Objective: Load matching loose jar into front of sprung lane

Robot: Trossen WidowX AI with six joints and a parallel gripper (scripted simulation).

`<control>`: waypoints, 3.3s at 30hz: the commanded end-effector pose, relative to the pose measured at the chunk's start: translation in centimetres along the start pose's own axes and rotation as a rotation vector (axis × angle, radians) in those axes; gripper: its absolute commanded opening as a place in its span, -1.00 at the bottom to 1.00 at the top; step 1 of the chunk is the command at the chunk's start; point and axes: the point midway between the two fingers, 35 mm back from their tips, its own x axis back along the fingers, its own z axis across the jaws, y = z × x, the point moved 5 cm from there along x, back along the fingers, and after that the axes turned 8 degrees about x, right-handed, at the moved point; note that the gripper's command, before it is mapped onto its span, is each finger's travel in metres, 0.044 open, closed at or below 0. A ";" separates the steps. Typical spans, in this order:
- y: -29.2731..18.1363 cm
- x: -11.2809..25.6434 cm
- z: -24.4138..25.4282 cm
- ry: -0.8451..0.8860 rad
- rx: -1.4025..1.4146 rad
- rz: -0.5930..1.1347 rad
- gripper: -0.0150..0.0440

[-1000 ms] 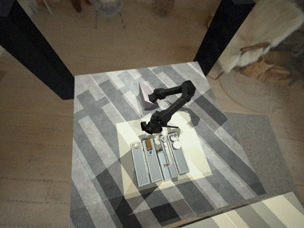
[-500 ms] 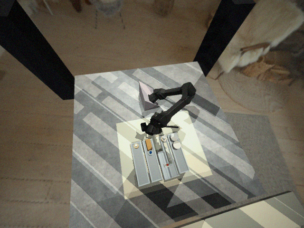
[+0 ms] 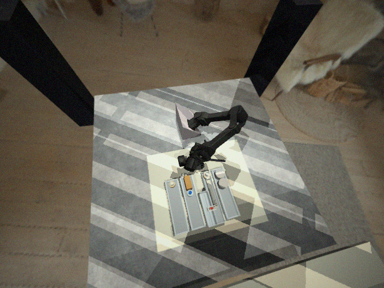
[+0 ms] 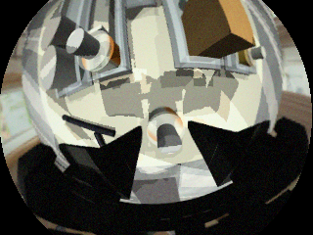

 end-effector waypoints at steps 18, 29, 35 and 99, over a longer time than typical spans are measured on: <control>0.7 4.7 0.0 -0.004 -0.004 -0.004 -0.49; 0.5 10.4 0.8 -0.001 -0.004 -0.002 -0.49; 1.7 9.4 1.7 -0.007 0.002 -0.003 -0.49; 7.1 2.8 5.6 0.005 0.033 -0.006 -0.49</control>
